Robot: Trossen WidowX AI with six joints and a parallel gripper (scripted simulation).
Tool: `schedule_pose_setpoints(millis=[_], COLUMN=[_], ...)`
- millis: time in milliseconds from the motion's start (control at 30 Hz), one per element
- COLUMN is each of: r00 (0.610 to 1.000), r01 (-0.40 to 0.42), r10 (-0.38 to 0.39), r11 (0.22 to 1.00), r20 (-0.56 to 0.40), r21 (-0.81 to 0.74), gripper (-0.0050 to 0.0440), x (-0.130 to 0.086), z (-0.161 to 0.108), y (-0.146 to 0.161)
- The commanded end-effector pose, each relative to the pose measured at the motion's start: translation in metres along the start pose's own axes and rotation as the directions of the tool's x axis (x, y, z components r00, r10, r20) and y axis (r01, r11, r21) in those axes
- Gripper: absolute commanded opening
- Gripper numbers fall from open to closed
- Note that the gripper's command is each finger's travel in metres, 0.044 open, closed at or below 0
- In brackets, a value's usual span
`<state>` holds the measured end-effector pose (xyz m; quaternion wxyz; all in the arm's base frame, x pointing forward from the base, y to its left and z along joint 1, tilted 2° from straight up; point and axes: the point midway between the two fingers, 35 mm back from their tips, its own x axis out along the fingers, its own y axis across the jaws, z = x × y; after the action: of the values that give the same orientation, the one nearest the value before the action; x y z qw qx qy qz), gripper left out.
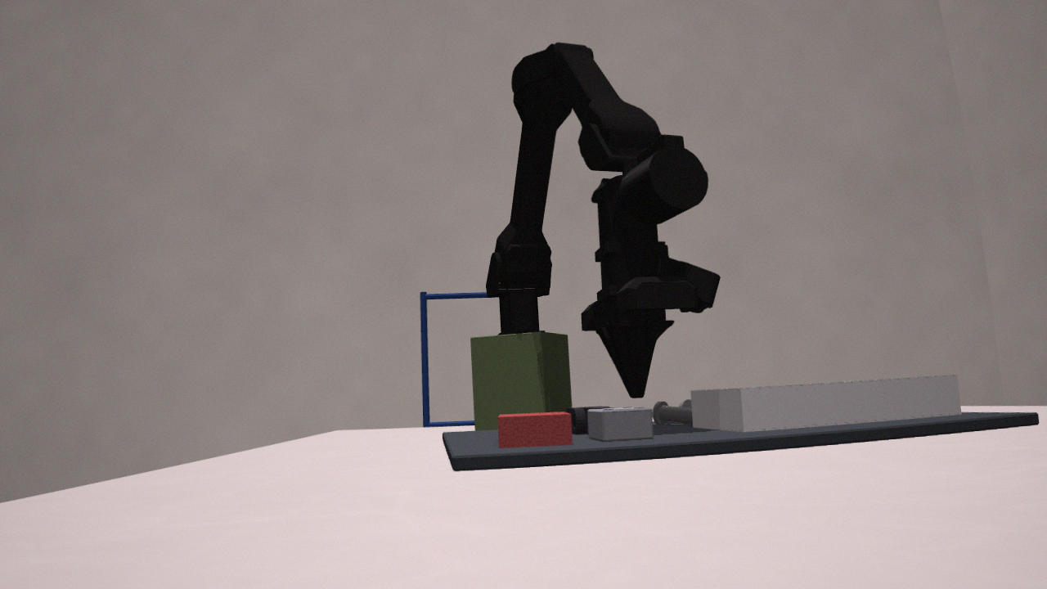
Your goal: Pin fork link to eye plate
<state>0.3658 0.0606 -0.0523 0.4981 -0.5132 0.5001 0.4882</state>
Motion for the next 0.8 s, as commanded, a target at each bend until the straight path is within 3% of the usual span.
schedule_pose_setpoints(millis=[0, 767], r00=[1.0, 1.0], r01=[0.004, 0.004], r10=[-0.004, -0.004], r11=[1.0, 1.0], r20=[0.01, 0.01], r21=[-0.004, -0.004], gripper=[0.0, 0.0], x=[-0.004, 0.009], z=[0.016, 0.018], y=[-0.001, 0.0])
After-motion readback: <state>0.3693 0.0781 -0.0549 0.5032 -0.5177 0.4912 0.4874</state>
